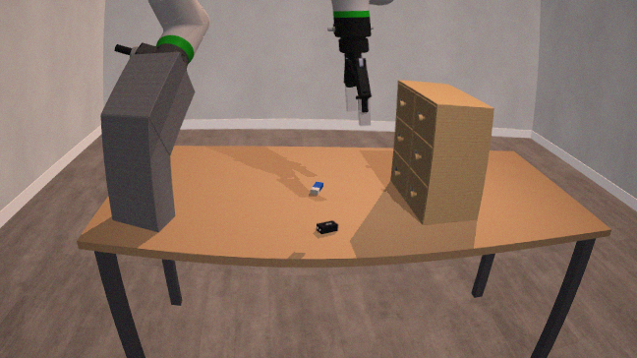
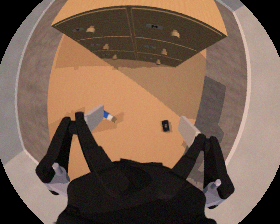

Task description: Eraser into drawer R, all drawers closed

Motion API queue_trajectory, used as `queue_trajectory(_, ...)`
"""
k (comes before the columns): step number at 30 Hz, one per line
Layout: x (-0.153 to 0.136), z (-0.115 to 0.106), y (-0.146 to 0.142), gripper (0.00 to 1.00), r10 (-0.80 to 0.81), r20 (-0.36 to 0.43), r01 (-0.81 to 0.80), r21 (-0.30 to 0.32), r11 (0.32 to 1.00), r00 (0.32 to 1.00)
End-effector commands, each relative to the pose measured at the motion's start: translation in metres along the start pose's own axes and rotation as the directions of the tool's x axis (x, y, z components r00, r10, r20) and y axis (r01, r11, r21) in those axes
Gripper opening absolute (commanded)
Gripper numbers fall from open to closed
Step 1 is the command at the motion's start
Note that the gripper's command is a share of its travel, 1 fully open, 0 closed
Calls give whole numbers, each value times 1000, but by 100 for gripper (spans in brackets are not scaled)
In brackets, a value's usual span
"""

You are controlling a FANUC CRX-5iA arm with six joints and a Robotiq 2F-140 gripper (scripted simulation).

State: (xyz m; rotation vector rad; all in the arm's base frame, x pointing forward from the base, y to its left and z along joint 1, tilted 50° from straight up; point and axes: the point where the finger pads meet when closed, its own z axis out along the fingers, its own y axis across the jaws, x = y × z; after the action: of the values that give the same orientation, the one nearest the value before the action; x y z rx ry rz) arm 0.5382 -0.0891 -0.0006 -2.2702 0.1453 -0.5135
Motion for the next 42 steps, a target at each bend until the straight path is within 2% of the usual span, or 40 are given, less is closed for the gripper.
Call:
queue_trajectory(1, 3, 3, 0, 100, -1, -46, 1, 0, 1000, 999)
queue_trajectory(8, 12, 14, 0, 100, -1, -199, 2, 1, 1000, 980)
queue_trajectory(15, 22, 26, 0, 100, -1, -368, 2, 1, 1000, 930)
queue_trajectory(17, 22, 26, 0, 100, -1, -368, 2, 1, 1000, 930)
queue_trajectory(20, 26, 32, 0, 100, -1, -436, 2, 1, 1000, 900)
queue_trajectory(32, 44, 53, 0, 100, 0, -685, 2, 1, 1000, 728)
queue_trajectory(34, 44, 53, 0, 100, 0, -685, 2, 1, 1000, 728)
queue_trajectory(42, 57, 69, 0, 100, 0, -833, 2, 1, 1000, 553)
